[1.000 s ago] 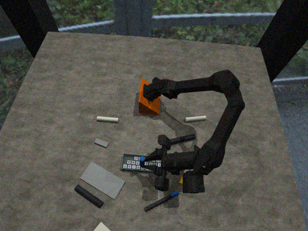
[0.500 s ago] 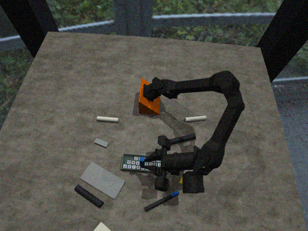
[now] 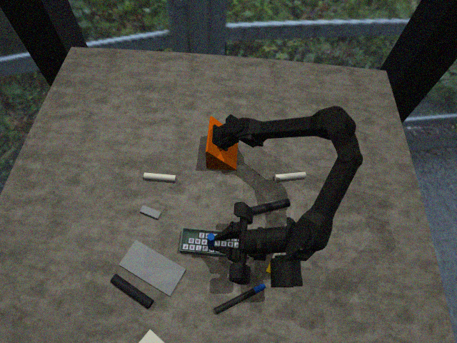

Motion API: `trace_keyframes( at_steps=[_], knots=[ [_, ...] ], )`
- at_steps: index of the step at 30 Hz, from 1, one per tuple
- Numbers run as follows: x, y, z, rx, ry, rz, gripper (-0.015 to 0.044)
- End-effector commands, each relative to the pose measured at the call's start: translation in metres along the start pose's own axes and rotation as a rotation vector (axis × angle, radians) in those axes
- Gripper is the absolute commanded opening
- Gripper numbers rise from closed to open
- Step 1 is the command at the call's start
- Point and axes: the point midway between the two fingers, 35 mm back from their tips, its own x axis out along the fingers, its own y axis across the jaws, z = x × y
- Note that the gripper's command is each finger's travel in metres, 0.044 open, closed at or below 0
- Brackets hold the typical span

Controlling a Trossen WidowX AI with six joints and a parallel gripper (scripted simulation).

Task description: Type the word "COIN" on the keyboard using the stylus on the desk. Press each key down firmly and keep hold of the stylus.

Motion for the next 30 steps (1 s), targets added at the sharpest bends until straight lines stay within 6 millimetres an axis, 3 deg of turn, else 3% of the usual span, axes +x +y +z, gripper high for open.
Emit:
trace_keyframes(
  at_steps=[1, 11, 18, 30],
  knots=[
    [0.001, 0.0, 0.003, 0.0, -0.001, -0.001, 0.0081],
    [-0.001, 0.0, -0.002, 0.0, -0.001, -0.001, 0.0081],
    [-0.018, 0.0, -0.03, 0.0, 0.001, -0.001, 0.0081],
    [-0.016, 0.0, -0.029, 0.004, -0.002, -0.001, 0.0081]
  ],
)
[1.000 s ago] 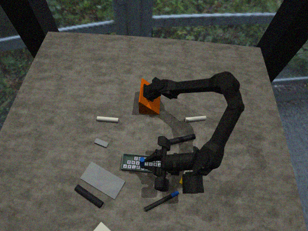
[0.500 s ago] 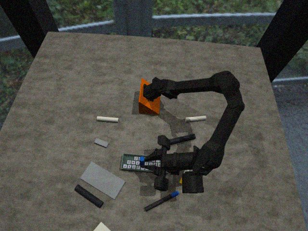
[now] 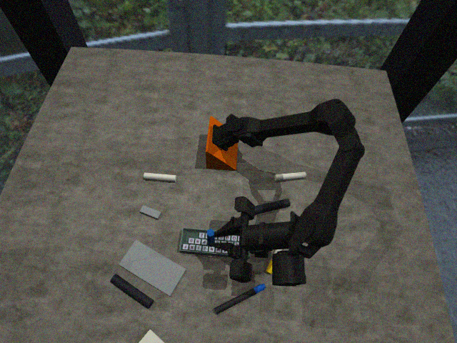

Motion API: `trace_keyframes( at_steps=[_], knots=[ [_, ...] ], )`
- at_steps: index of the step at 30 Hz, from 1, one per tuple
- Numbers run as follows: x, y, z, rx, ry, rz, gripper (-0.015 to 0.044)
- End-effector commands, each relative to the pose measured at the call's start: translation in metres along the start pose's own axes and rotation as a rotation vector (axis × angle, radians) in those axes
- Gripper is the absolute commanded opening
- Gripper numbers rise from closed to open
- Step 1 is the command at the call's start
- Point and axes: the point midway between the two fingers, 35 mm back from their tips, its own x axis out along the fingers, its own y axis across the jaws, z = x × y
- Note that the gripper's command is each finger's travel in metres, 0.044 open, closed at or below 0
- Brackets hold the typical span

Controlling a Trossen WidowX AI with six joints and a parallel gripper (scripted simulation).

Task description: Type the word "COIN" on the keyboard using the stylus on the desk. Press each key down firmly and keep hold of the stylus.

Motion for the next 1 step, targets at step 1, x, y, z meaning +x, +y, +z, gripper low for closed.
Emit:
trace_keyframes(
  at_steps=[1],
  knots=[
    [0.0003, 0.0001, 0.0001, 0.001, 0.0, 0.0, 0.0081]
  ],
)
